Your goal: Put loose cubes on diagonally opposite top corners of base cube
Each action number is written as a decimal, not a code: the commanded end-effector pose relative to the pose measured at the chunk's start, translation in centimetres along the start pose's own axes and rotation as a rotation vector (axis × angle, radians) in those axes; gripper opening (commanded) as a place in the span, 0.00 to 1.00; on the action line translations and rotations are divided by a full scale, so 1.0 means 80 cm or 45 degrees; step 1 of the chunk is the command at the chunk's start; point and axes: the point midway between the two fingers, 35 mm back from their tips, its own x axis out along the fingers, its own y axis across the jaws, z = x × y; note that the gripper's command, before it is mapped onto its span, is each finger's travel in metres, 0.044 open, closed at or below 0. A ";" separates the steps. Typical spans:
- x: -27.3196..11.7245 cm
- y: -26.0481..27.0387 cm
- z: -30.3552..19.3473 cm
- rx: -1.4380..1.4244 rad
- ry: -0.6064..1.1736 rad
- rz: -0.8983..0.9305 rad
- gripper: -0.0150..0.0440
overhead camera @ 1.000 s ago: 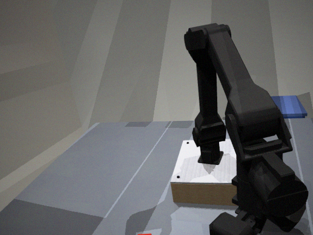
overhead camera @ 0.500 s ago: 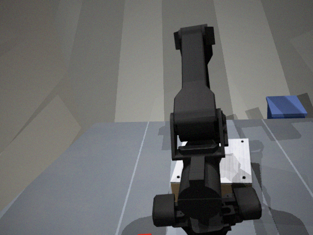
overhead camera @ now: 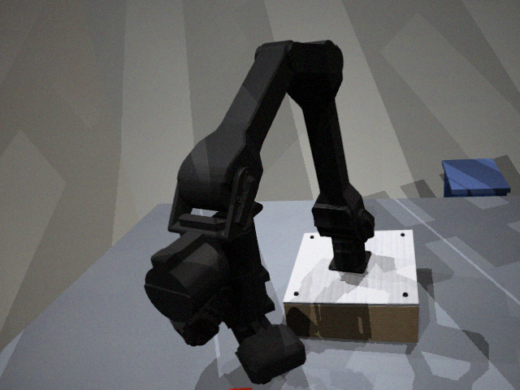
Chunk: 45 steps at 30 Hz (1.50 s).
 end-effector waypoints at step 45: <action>0.097 -0.049 0.031 0.600 -0.017 0.019 0.70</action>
